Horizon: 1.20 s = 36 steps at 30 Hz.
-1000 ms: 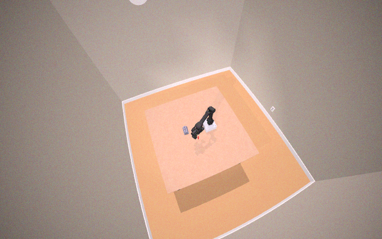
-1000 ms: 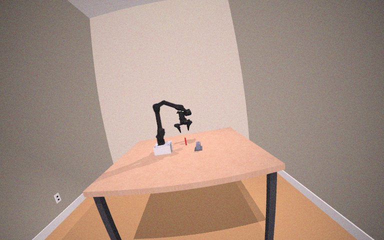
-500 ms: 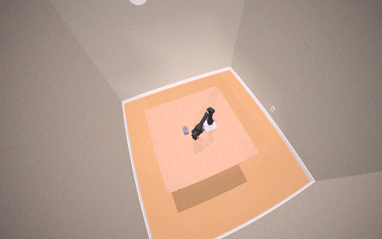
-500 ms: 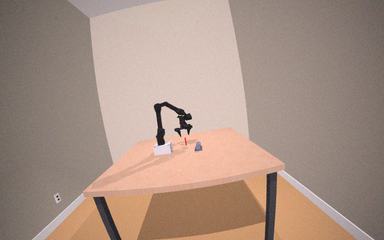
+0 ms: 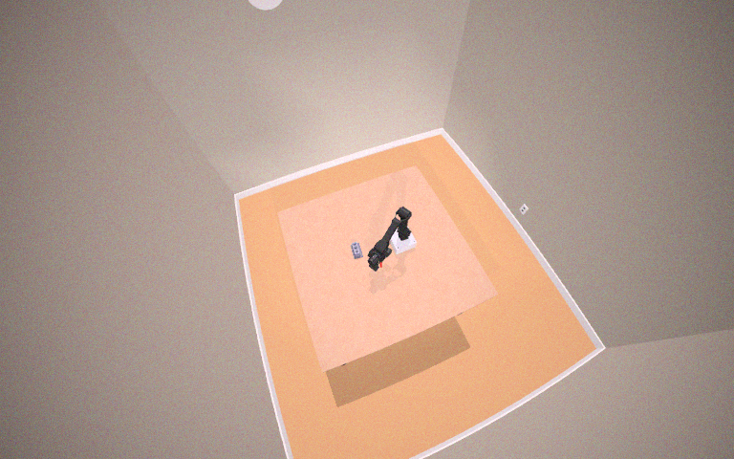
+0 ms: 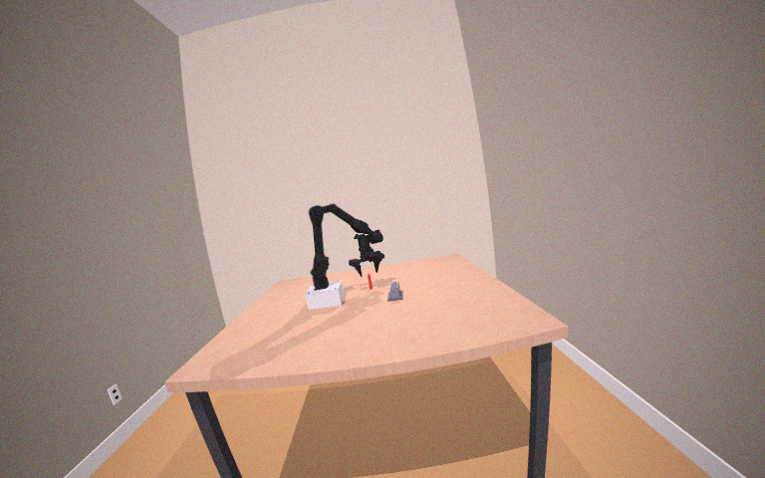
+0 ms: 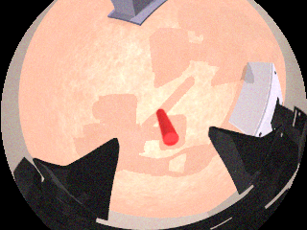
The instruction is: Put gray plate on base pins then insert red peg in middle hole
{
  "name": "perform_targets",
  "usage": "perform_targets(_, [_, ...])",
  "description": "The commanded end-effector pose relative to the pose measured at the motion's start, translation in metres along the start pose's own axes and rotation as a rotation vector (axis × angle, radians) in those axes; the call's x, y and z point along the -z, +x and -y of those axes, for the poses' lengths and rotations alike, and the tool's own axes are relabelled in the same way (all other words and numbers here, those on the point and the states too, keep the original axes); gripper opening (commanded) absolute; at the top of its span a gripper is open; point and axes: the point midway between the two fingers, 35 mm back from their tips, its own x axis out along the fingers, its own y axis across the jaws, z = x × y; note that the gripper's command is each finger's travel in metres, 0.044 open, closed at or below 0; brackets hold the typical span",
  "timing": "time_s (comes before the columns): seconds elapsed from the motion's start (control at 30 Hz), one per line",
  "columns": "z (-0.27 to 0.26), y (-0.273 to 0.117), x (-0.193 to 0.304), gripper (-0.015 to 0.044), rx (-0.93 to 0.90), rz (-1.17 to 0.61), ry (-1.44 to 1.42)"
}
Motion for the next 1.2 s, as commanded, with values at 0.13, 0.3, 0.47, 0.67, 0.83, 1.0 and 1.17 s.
perform_targets(0.13, [0.002,0.015,0.000,0.0440,0.007,-0.004,0.001])
perform_targets(0.3, [0.003,0.023,0.000,0.0440,0.007,-0.004,0.001])
perform_targets(0.47, [0.004,0.031,0.000,0.0440,0.007,-0.004,0.001])
perform_targets(0.67, [0.004,0.035,0.000,0.0387,0.007,-0.004,0.001])
perform_targets(0.83, [0.004,0.035,0.000,0.0256,0.007,-0.004,0.001])
perform_targets(1.0, [0.004,0.035,0.000,0.0125,0.007,-0.004,0.001])
perform_targets(1.17, [0.004,0.035,0.000,0.0013,0.007,-0.004,0.001])
